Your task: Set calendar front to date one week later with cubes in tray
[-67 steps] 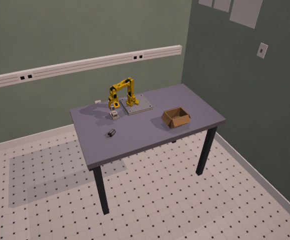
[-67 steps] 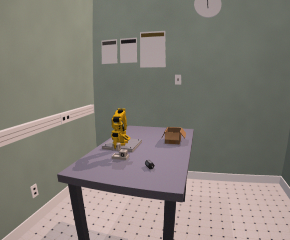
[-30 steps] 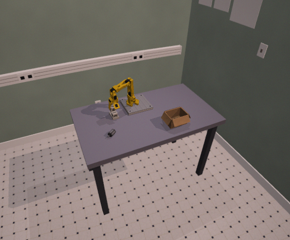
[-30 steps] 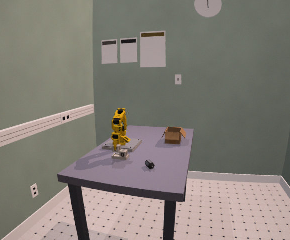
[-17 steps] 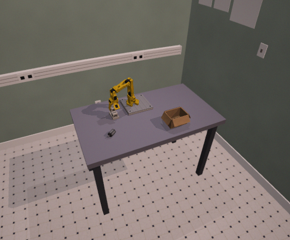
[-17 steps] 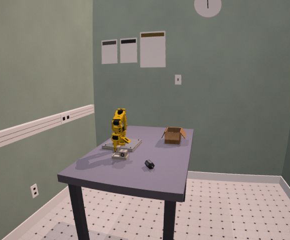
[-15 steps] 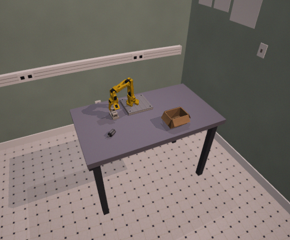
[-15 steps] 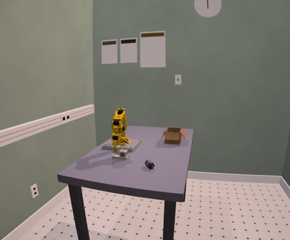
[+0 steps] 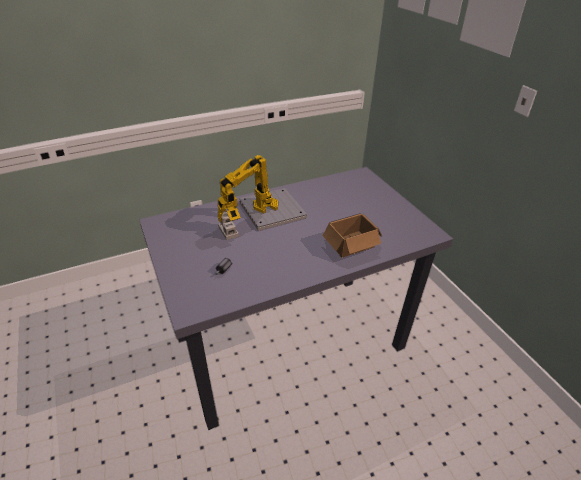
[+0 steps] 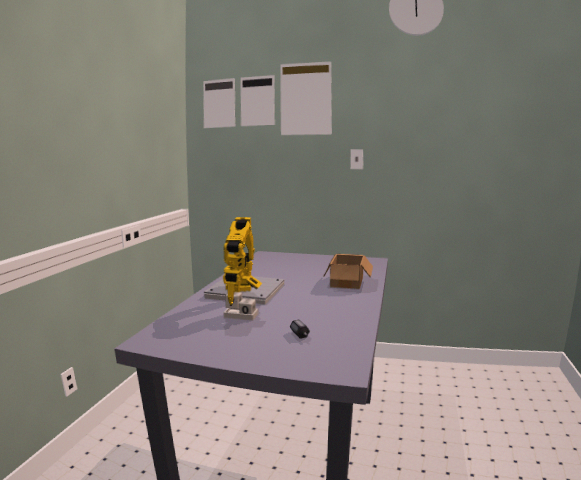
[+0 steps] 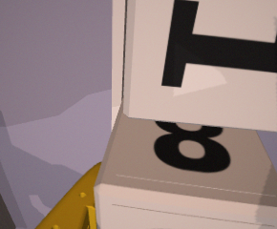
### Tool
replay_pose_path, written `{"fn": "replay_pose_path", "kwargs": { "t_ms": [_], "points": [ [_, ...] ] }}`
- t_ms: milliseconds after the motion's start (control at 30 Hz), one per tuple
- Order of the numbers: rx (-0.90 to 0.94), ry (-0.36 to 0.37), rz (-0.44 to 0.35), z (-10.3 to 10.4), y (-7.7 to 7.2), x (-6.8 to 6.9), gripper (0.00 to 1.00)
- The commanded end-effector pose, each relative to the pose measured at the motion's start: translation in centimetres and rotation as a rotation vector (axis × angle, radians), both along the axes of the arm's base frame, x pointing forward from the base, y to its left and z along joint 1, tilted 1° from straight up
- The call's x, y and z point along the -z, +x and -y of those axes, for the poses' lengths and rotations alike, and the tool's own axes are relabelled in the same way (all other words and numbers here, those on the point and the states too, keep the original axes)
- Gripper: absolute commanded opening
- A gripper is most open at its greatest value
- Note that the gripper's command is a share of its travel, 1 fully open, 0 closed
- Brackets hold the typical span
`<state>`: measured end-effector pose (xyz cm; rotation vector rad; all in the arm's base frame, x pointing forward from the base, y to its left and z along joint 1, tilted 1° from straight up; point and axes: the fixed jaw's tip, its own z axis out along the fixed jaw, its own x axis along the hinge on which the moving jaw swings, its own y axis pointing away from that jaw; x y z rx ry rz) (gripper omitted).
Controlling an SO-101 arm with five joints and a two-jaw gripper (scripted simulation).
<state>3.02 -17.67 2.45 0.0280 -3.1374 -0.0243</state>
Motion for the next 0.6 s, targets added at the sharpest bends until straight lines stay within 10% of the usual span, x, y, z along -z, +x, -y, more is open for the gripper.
{"fn": "replay_pose_path", "kwargs": {
  "t_ms": [0,567],
  "points": [
    [0.016,0.021,-0.002,-0.30,-0.12,0.54,0.00],
    [0.016,0.021,-0.002,-0.32,-0.11,1.14,0.00]
  ]
}}
